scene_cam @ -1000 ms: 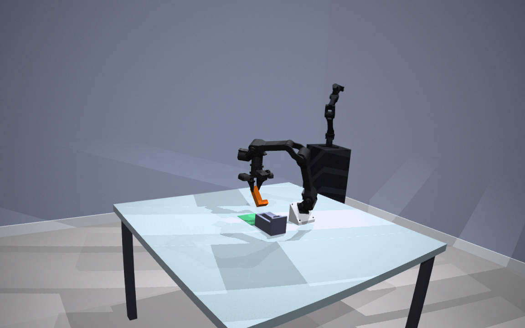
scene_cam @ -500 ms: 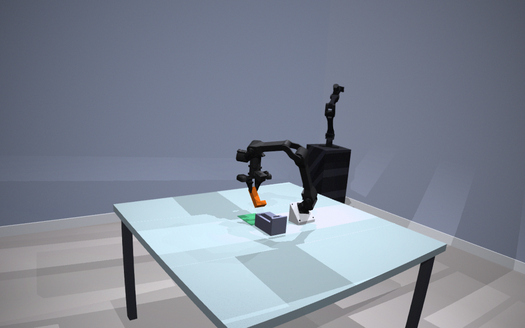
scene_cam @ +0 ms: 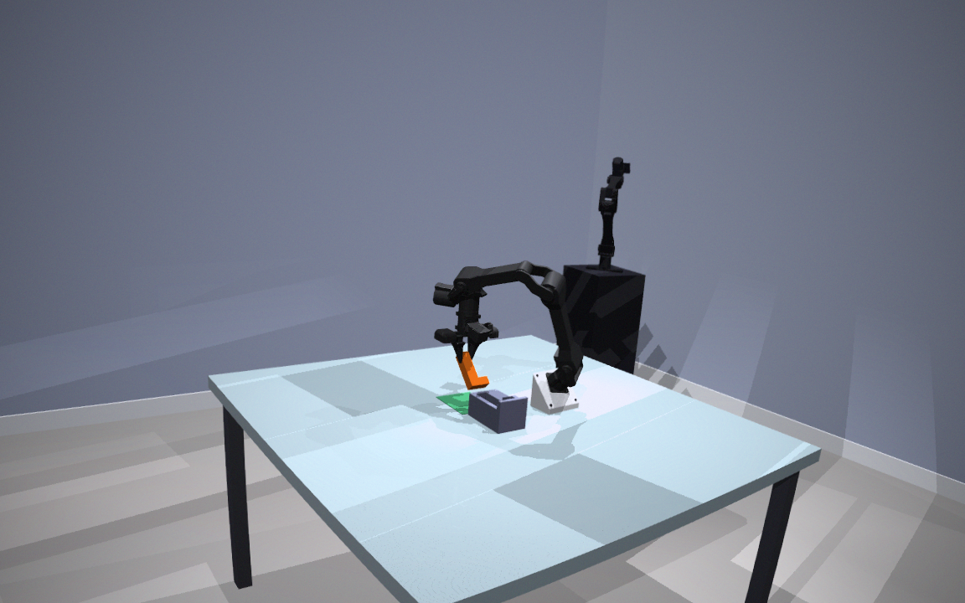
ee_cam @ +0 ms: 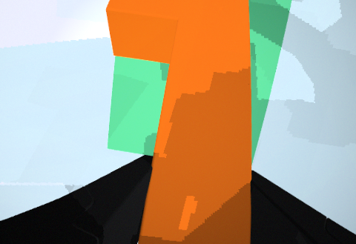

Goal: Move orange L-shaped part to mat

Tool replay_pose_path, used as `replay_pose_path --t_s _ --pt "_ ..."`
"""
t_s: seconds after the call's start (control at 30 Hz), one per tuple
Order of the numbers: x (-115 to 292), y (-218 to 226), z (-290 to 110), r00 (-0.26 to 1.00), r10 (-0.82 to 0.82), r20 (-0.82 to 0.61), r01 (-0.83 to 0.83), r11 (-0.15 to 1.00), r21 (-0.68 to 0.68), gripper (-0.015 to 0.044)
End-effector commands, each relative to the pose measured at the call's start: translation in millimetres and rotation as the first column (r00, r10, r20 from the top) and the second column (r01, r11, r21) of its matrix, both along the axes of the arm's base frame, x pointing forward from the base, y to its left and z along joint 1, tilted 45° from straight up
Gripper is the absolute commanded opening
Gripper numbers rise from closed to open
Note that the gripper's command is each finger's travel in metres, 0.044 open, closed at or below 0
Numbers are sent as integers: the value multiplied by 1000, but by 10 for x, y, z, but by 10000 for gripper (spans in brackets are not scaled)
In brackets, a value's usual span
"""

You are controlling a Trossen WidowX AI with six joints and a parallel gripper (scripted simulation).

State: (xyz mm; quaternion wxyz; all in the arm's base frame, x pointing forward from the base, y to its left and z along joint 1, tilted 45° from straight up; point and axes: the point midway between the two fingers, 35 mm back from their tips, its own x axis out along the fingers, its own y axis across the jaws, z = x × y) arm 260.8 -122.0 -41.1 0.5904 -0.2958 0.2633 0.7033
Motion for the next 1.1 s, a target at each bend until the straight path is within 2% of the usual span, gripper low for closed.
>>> replay_pose_path --t_s 0.0,1.07 --pt "-12 46 -41 1000 -5 -3 5 1000 4 0" --pt "-66 327 -334 1000 -5 -2 5 1000 5 0"
